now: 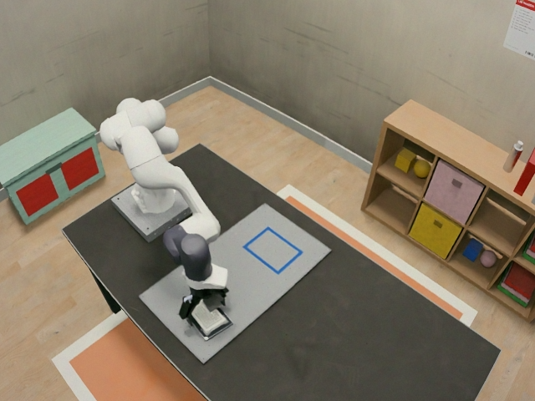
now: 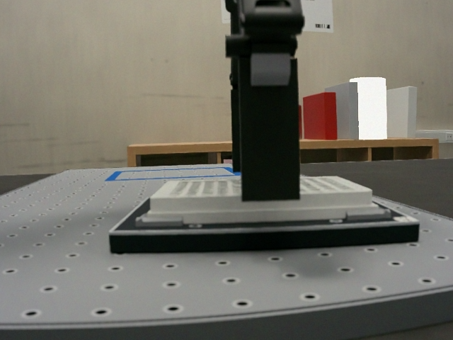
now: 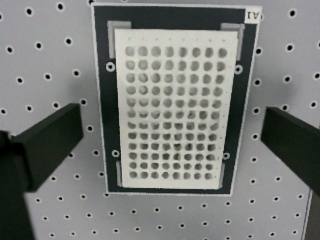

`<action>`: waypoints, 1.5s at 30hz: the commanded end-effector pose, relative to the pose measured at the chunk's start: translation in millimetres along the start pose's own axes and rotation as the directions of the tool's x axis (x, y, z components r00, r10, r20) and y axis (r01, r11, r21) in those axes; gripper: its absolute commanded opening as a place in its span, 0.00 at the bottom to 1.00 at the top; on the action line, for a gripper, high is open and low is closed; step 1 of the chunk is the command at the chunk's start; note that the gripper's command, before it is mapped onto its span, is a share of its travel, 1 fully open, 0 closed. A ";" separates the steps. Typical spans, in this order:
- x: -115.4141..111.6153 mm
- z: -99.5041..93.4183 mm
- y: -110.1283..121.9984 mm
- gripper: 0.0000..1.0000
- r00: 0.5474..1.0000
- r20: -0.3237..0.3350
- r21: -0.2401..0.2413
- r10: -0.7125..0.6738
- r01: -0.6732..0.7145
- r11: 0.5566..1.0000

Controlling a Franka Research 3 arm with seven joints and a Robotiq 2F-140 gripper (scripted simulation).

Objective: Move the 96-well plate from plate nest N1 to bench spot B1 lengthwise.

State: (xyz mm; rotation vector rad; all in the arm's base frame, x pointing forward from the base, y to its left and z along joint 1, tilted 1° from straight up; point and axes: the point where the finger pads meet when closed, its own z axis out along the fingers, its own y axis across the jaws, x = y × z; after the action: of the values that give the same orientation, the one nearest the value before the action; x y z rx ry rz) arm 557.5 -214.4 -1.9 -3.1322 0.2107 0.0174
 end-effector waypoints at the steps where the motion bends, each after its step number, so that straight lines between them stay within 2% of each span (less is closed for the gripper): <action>1: 0.6 0.5 0.7 0.63 1.000 -0.002 -0.001 0.003 -0.003 1.000; 45: 0.6 -0.3 0.7 0.60 1.000 -0.002 -0.001 0.003 -0.003 1.000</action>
State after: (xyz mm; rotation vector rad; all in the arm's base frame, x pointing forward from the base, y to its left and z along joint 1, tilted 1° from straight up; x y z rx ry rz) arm 557.8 -215.0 -1.5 -3.1332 0.2123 0.0158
